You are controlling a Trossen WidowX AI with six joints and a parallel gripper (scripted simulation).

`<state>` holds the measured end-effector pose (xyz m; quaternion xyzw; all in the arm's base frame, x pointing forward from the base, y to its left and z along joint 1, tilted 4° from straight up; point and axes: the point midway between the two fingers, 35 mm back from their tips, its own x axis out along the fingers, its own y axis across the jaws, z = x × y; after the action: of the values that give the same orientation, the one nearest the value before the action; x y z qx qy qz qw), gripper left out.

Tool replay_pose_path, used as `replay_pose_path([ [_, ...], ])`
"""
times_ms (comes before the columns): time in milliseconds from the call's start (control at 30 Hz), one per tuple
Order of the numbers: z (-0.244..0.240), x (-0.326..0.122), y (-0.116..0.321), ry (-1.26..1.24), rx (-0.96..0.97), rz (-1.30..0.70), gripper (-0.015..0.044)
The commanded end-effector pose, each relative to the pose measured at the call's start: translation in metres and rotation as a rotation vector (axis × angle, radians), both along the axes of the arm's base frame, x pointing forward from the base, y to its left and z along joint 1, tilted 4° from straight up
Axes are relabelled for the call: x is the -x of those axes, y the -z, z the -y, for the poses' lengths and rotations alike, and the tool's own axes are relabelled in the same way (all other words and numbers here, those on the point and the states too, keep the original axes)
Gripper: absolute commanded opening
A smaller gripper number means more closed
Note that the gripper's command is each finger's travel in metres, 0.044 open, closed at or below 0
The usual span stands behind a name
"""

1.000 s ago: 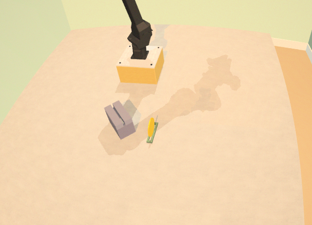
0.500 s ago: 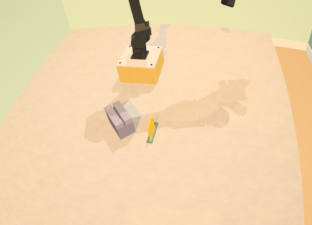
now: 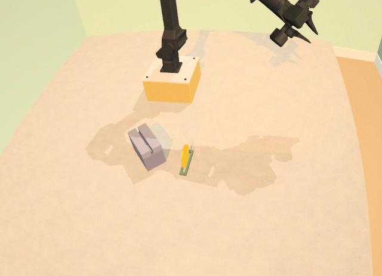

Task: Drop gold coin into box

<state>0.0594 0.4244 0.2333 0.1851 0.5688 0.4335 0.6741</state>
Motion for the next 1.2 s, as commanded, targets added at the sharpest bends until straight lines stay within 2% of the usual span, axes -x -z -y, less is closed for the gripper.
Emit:
replay_pose_path([
  [0,0.017,-0.066,0.027,0.119,0.112,0.050,0.0161],
  [200,0.071,-0.150,0.069,0.239,0.325,0.083,0.0161],
  [400,0.148,-0.212,0.106,0.329,0.541,0.047,0.0161],
  [567,0.225,-0.245,0.133,0.377,0.710,-0.042,0.0161],
  [767,0.312,-0.261,0.155,0.398,0.849,-0.186,0.0161],
  [967,0.315,-0.262,0.159,0.398,0.853,-0.191,0.0161],
  [1067,0.314,-0.264,0.188,0.398,0.853,-0.191,0.0161],
  [1167,0.314,-0.264,0.191,0.398,0.853,-0.191,0.0161],
])
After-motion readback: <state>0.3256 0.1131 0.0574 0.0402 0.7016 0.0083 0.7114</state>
